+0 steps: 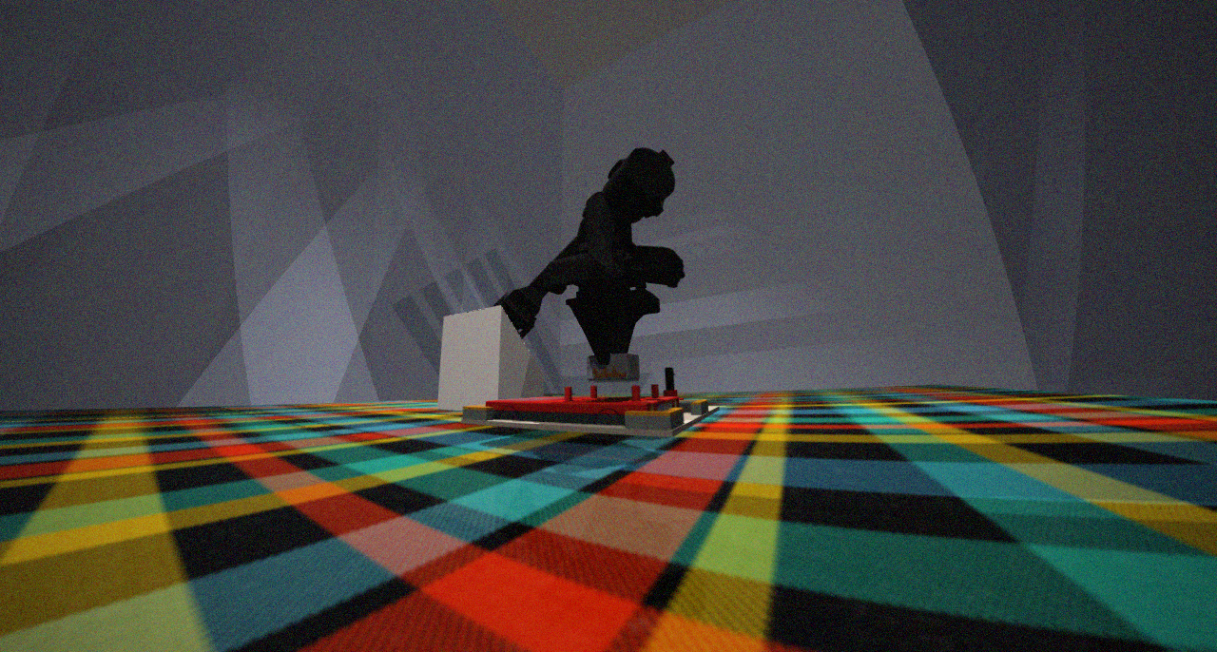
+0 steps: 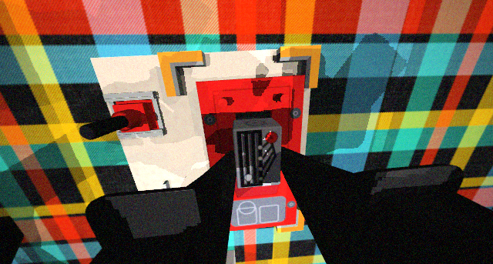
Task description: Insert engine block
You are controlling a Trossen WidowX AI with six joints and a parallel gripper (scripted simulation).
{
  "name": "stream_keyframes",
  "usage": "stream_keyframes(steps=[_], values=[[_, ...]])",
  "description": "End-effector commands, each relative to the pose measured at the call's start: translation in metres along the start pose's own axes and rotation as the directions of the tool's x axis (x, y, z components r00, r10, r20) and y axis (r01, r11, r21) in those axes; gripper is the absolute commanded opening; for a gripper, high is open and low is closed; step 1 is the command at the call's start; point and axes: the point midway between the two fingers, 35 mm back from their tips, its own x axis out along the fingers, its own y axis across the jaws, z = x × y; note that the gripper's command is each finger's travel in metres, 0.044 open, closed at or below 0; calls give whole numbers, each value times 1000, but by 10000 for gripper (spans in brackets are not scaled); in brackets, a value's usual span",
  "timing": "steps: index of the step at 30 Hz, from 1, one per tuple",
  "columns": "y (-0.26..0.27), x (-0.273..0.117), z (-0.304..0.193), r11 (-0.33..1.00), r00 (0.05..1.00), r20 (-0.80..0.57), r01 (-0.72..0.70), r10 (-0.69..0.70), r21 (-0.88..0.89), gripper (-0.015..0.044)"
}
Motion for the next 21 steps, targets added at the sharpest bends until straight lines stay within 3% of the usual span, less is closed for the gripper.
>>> stream_keyframes(steps=[1, 4, 21], values=[[-2, -1, 0, 1000, 1000, 3, 6, -5, -17, 79], [-2, -1, 0, 1000, 1000, 3, 6, -5, -22, 157], [-2, 0, 0, 1000, 1000, 3, 5, -5, -5, 160]])
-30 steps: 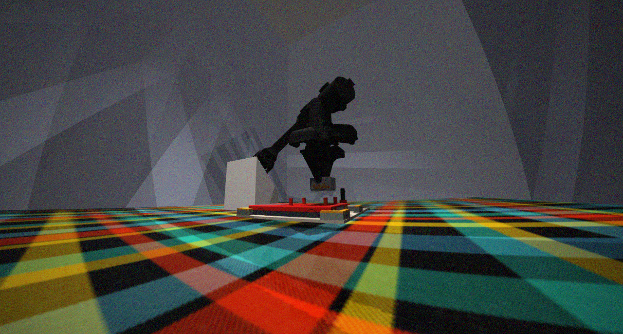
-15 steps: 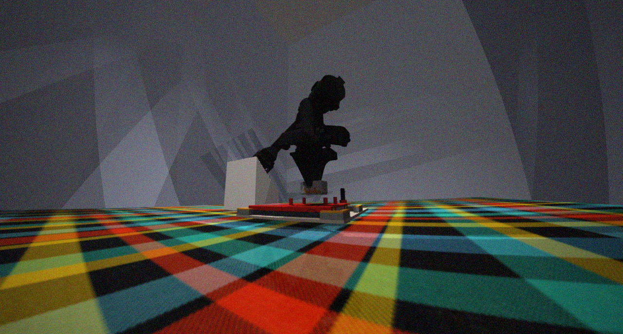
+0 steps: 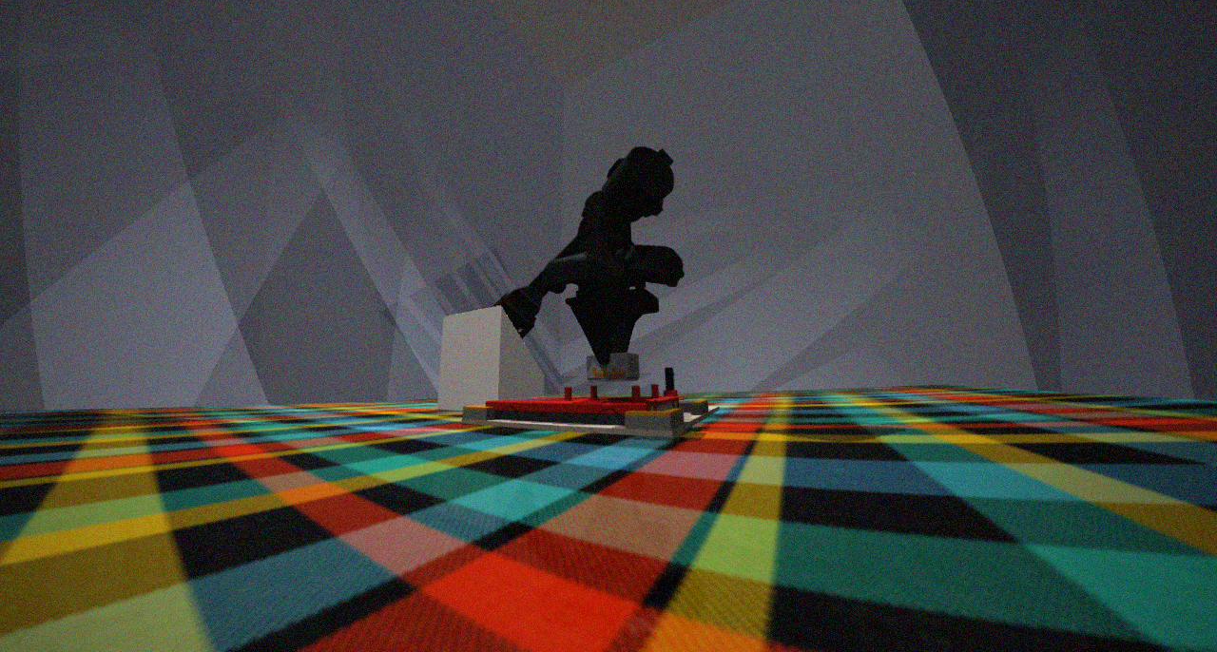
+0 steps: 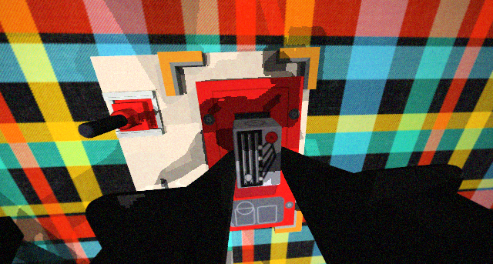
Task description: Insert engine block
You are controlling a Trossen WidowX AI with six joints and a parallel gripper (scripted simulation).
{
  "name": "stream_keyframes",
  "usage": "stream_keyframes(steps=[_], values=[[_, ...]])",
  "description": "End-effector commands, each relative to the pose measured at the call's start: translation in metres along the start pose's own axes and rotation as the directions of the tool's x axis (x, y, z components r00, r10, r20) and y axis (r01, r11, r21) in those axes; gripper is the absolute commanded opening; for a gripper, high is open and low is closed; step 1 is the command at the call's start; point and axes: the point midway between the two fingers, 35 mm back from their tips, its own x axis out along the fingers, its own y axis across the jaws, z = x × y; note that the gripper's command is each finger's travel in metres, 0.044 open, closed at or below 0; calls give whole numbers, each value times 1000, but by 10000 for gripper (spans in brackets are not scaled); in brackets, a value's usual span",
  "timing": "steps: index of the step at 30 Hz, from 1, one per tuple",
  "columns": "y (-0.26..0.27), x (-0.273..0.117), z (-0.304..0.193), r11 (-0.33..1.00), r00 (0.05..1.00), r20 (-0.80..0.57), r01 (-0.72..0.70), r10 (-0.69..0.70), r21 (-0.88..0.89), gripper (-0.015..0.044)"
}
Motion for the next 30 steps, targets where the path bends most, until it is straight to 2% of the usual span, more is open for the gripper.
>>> stream_keyframes(steps=[1, 30], values=[[-1, 0, 0, 1000, 1000, 0, 4, -4, 6, 160], [-2, 2, 0, 1000, 1000, 0, 4, -4, -7, 160]])
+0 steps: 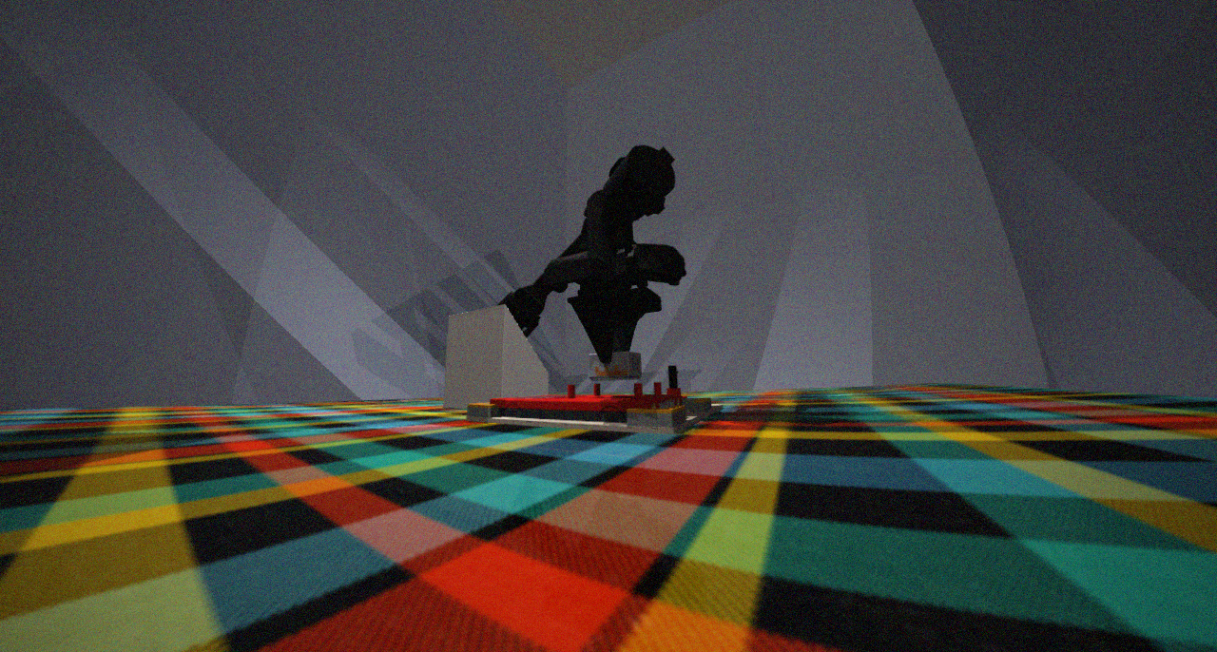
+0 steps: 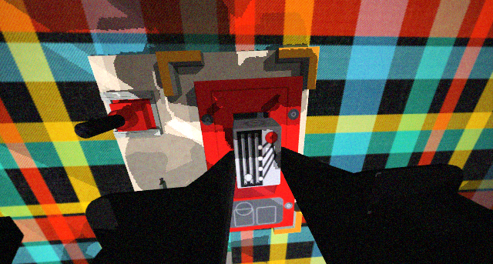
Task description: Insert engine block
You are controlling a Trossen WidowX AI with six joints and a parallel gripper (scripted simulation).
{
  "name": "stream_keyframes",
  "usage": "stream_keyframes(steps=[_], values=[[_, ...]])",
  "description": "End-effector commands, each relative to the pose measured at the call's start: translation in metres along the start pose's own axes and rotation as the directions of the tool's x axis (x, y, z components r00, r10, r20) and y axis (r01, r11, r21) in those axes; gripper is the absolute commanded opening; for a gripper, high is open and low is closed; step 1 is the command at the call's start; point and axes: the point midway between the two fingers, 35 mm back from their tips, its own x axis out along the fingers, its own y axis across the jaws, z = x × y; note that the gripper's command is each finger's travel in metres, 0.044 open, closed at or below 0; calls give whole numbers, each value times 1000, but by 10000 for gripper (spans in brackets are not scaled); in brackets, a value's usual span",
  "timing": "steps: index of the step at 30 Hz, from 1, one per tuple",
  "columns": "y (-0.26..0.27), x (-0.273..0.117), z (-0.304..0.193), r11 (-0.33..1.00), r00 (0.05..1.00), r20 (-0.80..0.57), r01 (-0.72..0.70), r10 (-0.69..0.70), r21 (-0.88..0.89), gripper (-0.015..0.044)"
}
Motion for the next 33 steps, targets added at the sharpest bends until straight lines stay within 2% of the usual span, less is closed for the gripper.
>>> stream_keyframes(steps=[1, 33], values=[[-1, 1, 0, 1000, 1000, -1, 4, -4, -5, 160], [-1, 10, 0, 1000, 1000, -1, 4, -4, 6, 160]])
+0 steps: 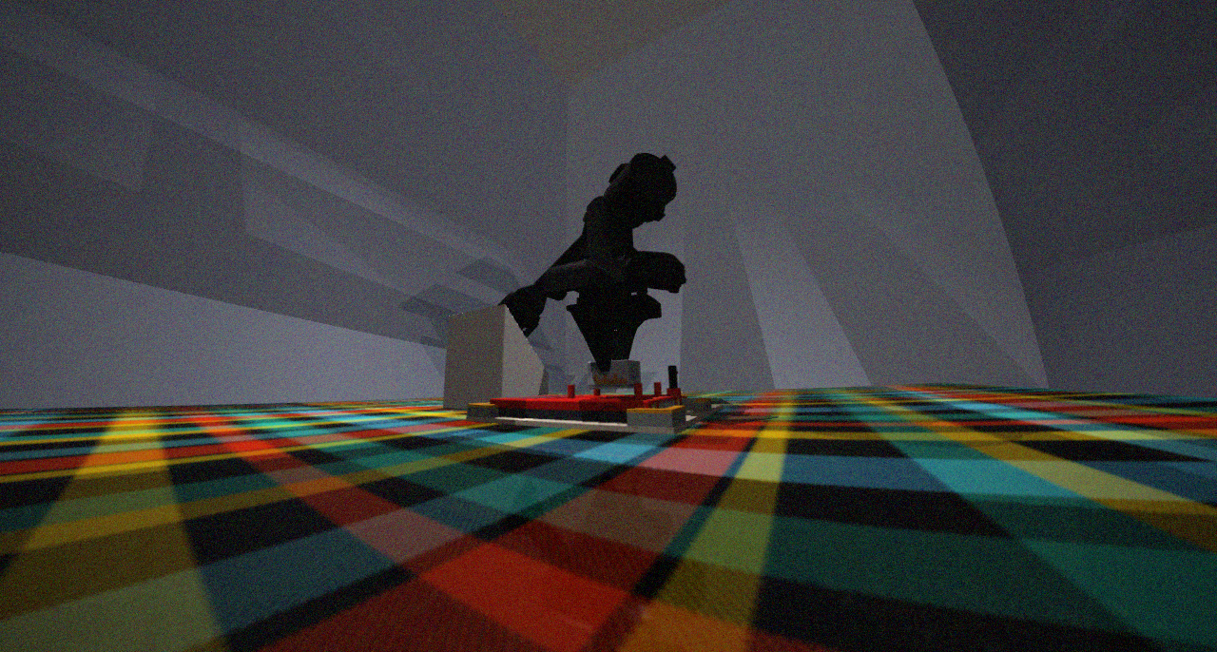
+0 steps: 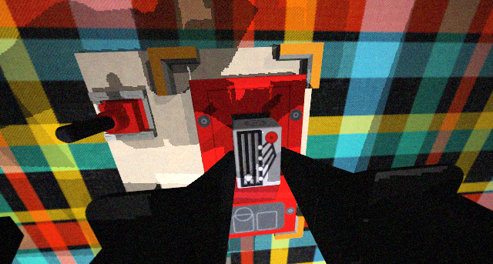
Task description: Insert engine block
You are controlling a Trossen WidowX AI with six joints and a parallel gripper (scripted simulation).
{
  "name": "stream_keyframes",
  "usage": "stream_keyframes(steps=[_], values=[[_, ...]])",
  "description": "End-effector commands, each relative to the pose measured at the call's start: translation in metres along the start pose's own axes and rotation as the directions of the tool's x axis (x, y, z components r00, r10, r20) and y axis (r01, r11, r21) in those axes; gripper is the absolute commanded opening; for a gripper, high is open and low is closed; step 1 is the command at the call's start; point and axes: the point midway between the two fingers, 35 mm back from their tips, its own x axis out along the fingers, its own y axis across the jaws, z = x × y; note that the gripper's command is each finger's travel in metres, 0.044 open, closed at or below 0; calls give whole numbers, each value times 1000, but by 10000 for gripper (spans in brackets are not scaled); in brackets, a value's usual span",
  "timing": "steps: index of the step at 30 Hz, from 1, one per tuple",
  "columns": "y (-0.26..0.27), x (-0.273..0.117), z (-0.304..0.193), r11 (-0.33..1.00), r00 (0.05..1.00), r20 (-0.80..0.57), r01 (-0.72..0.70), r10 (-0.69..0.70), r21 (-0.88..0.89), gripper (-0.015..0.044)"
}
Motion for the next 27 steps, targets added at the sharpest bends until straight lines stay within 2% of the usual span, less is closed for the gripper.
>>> stream_keyframes(steps=[1, 27], values=[[0, 1, 0, 1000, 1000, 3, -1, 1, 3, 160], [0, 8, 0, 1000, 1000, 3, -1, 1, 4, 160]])
